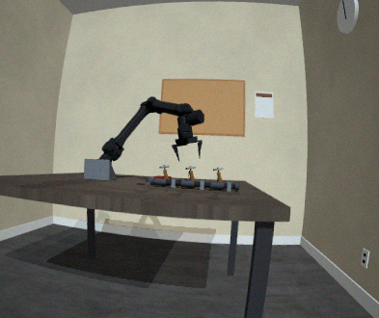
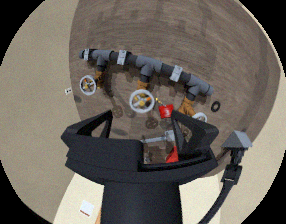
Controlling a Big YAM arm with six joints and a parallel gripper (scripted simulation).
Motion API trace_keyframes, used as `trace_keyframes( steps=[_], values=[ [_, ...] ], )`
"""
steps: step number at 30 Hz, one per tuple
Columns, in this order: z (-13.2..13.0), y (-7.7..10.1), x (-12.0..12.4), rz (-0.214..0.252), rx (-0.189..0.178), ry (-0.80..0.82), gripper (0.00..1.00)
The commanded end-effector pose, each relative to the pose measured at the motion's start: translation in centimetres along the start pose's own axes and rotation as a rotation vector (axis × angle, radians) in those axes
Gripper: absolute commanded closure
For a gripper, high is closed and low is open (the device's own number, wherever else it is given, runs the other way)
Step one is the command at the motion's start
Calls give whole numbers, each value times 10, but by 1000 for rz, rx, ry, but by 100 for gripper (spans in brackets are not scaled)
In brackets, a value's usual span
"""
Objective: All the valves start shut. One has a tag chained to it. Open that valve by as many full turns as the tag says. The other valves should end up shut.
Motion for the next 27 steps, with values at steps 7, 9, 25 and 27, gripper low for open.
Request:
trace_keyframes(
  steps=[7, 9, 25, 27],
  values=[
    [2, -24, 2, 2, 2, -4, 0],
    [2, -29, 2, 1, 2, -4, 0],
    [4, -45, 3, -2, -11, -1, 0],
    [3, -50, 4, 0, -3, 0, 0]
  ],
)
Point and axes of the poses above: the point where the finger pads meet when closed, its own y axis back along the fingers, its own z axis across the jaws, x = y × z, the point moved 2 cm from there along y, back along the fingers, and after that the axes turned 13 degrees about -y, right-handed, at the moved point
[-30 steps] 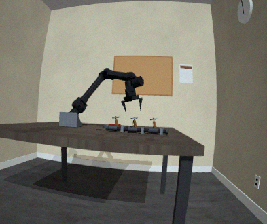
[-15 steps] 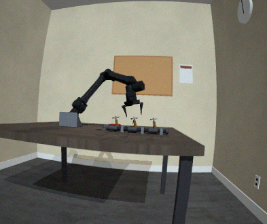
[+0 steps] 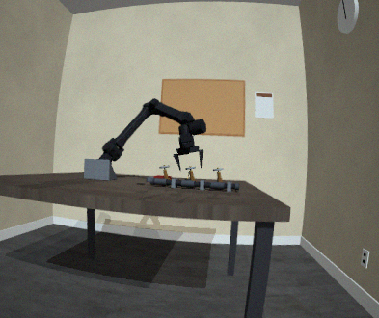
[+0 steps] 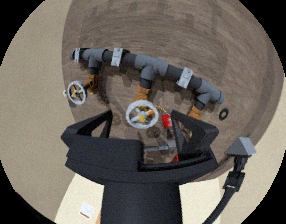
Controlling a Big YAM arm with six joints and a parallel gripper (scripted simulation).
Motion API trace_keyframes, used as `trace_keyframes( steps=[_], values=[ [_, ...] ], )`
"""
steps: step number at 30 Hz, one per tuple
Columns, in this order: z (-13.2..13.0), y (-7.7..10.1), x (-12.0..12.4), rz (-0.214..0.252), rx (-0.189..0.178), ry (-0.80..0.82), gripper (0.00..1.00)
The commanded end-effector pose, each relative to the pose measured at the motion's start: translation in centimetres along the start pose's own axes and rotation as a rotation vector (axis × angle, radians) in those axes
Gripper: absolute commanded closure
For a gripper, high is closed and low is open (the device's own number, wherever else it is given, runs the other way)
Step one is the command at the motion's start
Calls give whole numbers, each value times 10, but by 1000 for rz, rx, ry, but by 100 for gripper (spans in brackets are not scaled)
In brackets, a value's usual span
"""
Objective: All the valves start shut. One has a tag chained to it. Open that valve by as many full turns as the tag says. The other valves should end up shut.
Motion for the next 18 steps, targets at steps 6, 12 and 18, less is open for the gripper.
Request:
trace_keyframes(
  steps=[6, 12, 18],
  values=[
    [2, -3, 0, 0, -5, -7, 100],
    [2, -3, 0, -1, -4, 2, 100],
    [2, -3, 0, -1, -4, 2, 100]
  ],
)
Point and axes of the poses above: the point where the finger pads meet when closed, its own y axis back along the fingers, its own z axis across the jaws, x = y × z, the point moved 2 cm from there along y, back along the fingers, and after that the axes turned 13 degrees about -y, right-handed, at the moved point
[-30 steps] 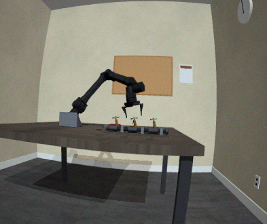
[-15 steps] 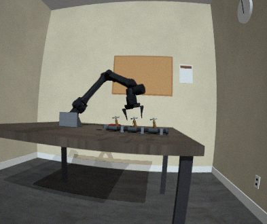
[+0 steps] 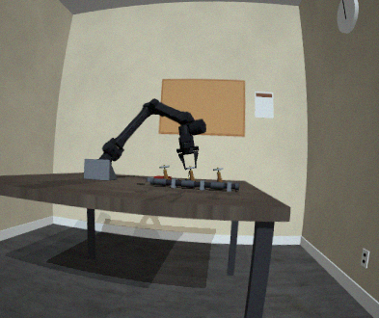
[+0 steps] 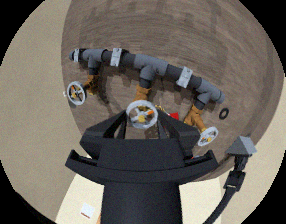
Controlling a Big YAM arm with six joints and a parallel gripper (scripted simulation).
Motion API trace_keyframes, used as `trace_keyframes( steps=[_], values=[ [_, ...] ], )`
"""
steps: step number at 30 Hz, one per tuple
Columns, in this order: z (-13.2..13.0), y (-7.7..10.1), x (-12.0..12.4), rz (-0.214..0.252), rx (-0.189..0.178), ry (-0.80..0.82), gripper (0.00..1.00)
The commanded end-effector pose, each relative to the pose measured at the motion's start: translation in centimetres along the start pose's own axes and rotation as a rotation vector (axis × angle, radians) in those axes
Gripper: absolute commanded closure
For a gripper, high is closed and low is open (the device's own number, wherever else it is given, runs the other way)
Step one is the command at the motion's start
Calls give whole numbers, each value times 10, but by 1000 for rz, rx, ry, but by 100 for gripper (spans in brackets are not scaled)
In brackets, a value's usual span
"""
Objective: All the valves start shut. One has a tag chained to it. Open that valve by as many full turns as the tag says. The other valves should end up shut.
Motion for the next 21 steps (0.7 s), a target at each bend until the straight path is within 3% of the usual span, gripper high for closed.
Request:
trace_keyframes(
  steps=[1, 21],
  values=[
    [3, -3, 0, -2, -6, 9, 100],
    [3, -3, 0, -2, -6, 69, 100]
  ],
)
Point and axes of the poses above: the point where the finger pads meet when closed, its own y axis back along the fingers, its own z axis across the jaws, x = y × z, the point moved 2 cm from there along y, back along the fingers, and after that the axes turned 13 degrees about -y, right-handed, at the moved point
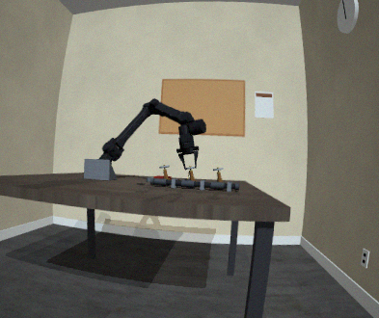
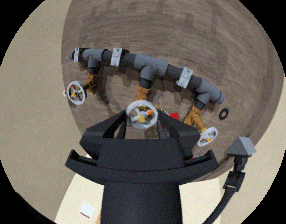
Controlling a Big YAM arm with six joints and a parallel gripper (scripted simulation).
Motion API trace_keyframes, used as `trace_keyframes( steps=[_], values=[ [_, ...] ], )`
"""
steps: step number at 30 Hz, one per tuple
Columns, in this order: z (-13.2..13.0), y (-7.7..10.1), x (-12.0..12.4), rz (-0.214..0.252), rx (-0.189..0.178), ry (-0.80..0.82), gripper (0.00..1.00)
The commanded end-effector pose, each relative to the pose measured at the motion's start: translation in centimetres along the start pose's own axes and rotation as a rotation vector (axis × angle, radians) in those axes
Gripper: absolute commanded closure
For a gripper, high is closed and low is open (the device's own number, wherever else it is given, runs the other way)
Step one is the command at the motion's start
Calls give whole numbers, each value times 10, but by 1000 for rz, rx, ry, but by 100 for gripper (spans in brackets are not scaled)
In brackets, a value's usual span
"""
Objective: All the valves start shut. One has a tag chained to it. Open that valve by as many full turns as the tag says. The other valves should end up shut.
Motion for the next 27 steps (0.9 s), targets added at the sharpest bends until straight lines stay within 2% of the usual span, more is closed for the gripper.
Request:
trace_keyframes(
  steps=[1, 8, 21, 23, 24, 27],
  values=[
    [3, -3, 0, -3, -5, 77, 100],
    [3, -3, 0, -3, -5, 184, 100],
    [8, 0, 0, -4, -7, 642, 100],
    [8, 0, 0, -4, -7, 642, 100],
    [8, 0, 0, -4, -6, 723, 100],
    [8, 0, 0, -6, -9, 820, 100]
  ],
)
Point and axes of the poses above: the point where the finger pads meet when closed, its own y axis back along the fingers, its own z axis across the jaws, x = y × z, the point moved 2 cm from there along y, back along the fingers, and after that the axes turned 13 degrees about -y, right-handed, at the moved point
